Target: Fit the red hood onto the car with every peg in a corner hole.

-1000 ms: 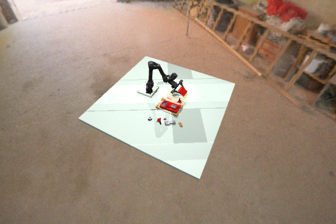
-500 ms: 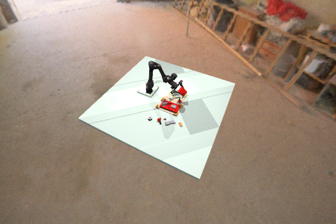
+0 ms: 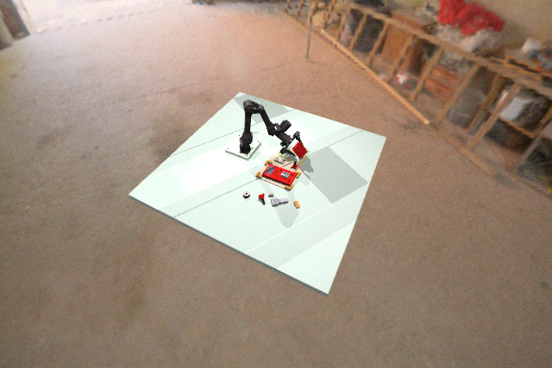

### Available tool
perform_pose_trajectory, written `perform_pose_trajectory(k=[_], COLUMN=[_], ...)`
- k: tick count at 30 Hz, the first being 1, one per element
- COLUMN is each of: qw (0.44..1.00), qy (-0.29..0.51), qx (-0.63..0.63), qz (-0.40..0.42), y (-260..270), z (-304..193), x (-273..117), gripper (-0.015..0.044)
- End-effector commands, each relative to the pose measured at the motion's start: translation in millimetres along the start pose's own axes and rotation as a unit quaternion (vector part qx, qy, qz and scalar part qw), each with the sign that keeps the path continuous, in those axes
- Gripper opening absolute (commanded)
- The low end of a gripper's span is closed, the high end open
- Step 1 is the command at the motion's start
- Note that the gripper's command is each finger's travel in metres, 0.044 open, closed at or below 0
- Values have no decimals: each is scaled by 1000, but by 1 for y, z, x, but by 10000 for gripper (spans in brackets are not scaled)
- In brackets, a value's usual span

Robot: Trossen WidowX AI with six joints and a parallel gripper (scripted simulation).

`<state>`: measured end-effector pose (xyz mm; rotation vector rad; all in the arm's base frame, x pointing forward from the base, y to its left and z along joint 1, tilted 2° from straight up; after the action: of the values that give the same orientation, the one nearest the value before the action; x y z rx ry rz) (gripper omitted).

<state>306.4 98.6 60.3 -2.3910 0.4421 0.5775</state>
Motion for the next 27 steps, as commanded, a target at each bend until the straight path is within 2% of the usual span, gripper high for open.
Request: perform_pose_trajectory(k=[1,16,17,27], qw=[1000,972,979,979], qy=[3,1,-4,-4], qx=[-23,-237,-203,-203], qz=[-2,2,5,5], y=[-7,-23,-23,-23], z=[-3,-23,-16,-16], x=[-11,-103,-85,-85], gripper=[440,440,440,440])
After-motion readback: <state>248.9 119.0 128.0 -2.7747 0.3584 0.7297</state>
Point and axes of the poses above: the point midway between the two fingers, 35 mm back from their tips, its own x axis out along the fingers, its own y axis across the jaws, z = x × y, the point moved 4 cm from there along -x, back along the fingers, and after that the axes turned 4 degrees about x, right-handed, at the moved point
